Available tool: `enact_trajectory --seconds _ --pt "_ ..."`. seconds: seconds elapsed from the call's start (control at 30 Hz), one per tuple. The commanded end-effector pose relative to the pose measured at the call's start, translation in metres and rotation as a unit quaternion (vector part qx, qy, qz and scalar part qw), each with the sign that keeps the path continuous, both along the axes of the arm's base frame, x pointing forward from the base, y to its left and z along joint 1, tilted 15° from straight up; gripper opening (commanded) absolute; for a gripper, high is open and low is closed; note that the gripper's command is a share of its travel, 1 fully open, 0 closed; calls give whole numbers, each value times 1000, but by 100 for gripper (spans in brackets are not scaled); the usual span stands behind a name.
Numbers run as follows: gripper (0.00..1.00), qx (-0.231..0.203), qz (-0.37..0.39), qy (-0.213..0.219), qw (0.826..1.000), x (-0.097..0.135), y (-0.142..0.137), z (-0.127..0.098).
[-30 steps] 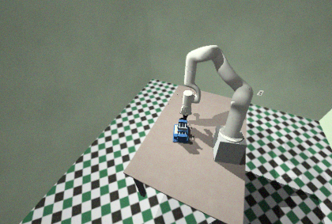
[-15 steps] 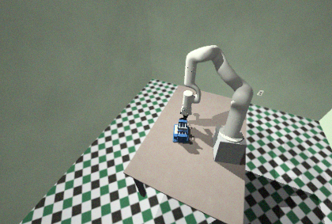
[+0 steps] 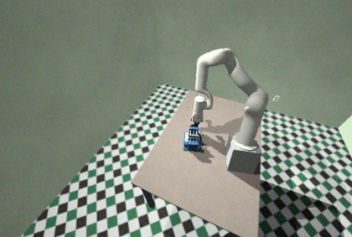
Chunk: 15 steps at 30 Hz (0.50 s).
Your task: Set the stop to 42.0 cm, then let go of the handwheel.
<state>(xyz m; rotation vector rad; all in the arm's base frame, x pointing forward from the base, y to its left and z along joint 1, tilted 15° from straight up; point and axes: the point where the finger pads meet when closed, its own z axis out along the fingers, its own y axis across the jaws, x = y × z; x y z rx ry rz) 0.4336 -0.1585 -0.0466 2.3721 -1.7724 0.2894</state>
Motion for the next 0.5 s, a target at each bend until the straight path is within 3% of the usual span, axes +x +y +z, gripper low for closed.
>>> enact_trajectory --seconds 0.0,0.47 --pt "6 0 0 0 1000 0 -1 -1" --pt "6 0 0 0 1000 -1 -3 -8"
